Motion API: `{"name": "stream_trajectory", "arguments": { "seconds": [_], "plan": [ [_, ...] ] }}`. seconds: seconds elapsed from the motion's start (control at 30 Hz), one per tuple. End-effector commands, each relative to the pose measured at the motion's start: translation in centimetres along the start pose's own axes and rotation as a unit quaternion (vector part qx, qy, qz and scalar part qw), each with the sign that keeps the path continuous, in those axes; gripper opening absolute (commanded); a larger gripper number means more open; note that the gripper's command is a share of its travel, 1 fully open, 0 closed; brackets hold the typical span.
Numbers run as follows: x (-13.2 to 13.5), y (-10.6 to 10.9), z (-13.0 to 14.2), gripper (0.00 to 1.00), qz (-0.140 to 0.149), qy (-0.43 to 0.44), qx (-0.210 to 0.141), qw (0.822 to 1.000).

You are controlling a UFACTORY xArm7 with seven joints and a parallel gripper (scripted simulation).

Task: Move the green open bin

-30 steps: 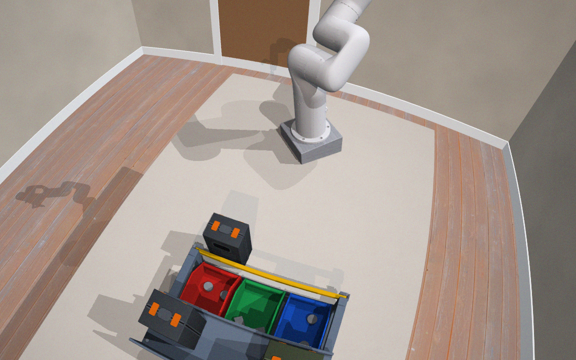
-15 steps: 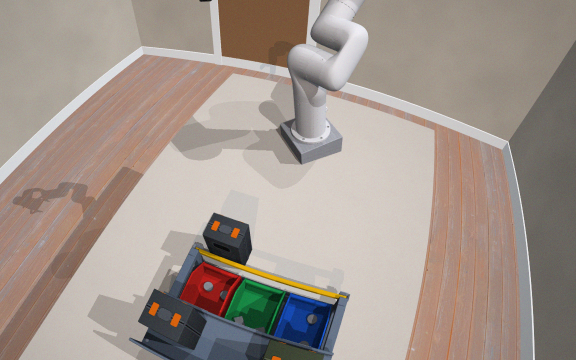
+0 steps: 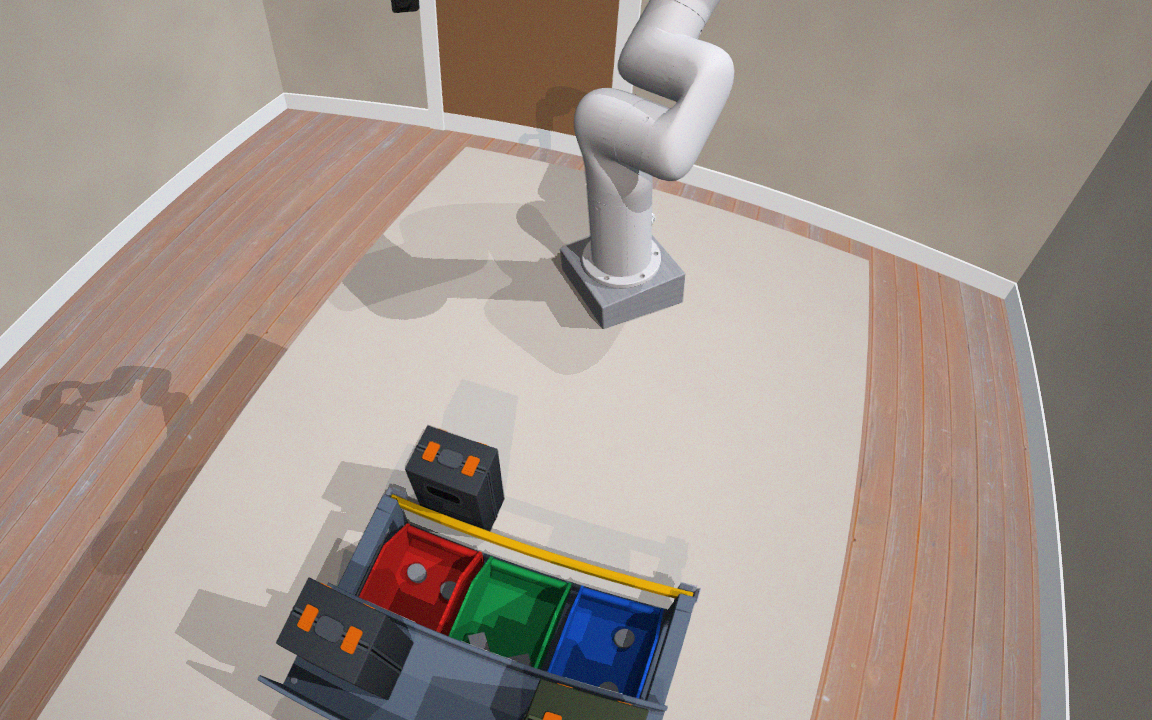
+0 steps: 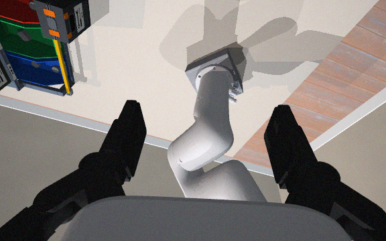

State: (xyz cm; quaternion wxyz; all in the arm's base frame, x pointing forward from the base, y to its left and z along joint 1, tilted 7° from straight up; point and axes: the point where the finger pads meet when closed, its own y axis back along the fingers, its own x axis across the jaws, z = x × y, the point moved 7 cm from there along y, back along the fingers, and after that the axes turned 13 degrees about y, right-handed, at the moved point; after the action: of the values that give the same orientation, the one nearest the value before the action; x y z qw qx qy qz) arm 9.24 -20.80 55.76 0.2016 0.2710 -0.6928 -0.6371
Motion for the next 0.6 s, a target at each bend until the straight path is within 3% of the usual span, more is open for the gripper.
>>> {"name": "stream_trajectory", "arguments": {
  "seconds": [0.0,0.37,0.57],
  "plan": [
    [-2.7,-0.2,-0.8,1.0,-0.004,0.049,-0.003,0.999],
    [-2.7,-0.2,-0.8,1.0,-0.004,0.049,-0.003,0.999],
    [-6.7,-0.5,-0.9,1.0,-0.014,0.144,-0.009,0.989]
  ]
}}
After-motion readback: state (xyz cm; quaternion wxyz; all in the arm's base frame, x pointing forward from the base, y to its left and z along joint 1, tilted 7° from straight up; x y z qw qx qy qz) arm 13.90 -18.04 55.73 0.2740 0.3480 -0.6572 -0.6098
